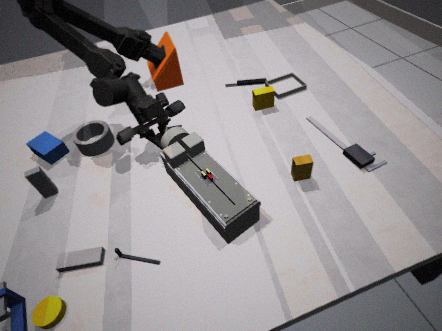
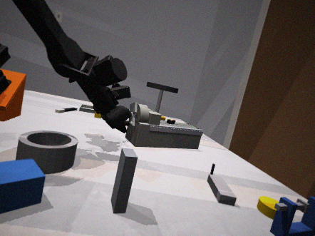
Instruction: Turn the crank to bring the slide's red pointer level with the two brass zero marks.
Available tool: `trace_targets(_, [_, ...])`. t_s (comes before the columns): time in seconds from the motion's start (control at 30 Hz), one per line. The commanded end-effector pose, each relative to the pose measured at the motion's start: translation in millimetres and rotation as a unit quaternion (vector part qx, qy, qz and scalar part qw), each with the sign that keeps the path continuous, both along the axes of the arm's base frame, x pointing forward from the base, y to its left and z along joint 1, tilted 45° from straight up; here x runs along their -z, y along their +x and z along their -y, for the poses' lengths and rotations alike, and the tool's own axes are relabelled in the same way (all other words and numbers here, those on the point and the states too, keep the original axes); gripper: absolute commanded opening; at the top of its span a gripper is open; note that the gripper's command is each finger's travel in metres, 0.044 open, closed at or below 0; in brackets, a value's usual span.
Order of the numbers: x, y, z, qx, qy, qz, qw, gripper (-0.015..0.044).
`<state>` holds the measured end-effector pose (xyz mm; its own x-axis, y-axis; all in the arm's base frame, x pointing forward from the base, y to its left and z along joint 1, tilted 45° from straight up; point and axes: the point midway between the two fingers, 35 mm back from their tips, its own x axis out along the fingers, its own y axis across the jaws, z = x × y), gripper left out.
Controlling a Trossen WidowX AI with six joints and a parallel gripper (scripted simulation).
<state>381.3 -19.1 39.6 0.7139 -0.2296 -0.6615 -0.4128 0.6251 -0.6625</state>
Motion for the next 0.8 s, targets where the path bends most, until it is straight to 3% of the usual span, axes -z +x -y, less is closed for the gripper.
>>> trace_targets(0.0, [-8, 3, 3, 0.003, -0.004, 0.010, 1.000, 0.0000])
trace_targets(0.77, [-19, 4, 1, 0.003, -0.004, 0.010, 1.000, 0.0000])
